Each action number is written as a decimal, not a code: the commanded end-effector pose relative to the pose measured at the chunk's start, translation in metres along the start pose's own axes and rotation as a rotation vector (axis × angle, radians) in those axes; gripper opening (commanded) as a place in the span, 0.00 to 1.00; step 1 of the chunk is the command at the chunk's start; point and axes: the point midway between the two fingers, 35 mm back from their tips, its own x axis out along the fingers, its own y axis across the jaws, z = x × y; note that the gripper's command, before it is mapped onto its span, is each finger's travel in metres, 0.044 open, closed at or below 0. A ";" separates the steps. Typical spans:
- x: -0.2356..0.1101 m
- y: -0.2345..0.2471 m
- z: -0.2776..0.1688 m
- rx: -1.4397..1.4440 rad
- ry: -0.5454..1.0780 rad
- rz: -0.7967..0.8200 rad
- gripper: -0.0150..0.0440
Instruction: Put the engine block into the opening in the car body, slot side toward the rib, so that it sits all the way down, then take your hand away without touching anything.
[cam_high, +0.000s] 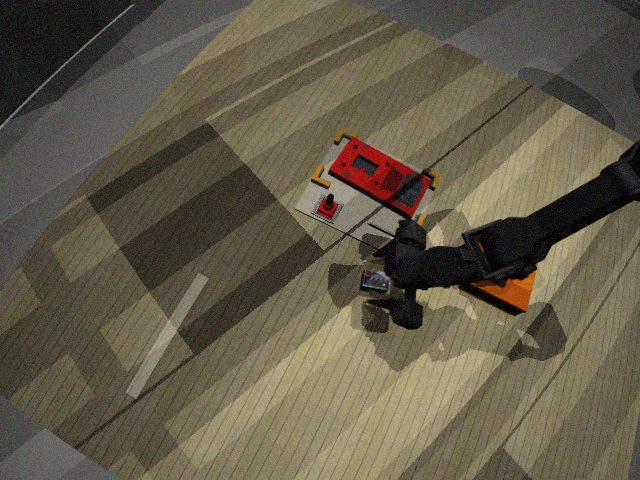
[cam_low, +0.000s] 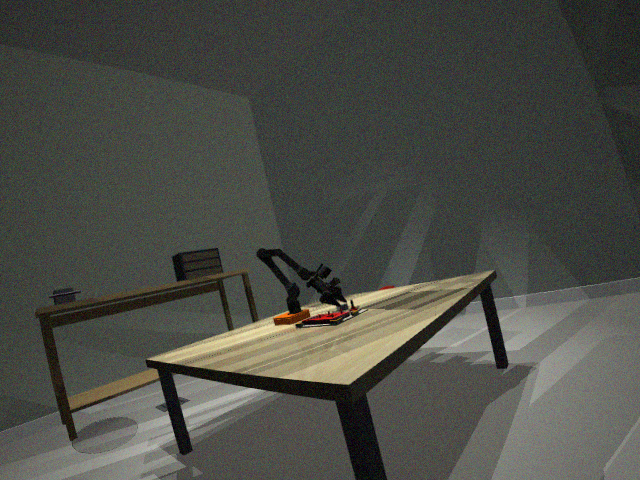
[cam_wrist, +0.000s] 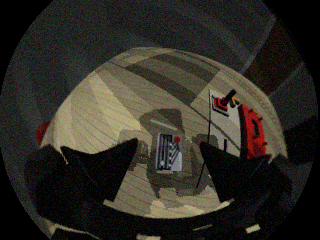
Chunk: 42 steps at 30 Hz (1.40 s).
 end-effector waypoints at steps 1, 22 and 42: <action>-0.016 0.000 0.001 0.004 -0.006 -0.001 1.00; -0.020 0.001 0.000 0.000 -0.003 0.003 1.00; -0.020 0.002 0.023 -0.025 0.503 -0.019 1.00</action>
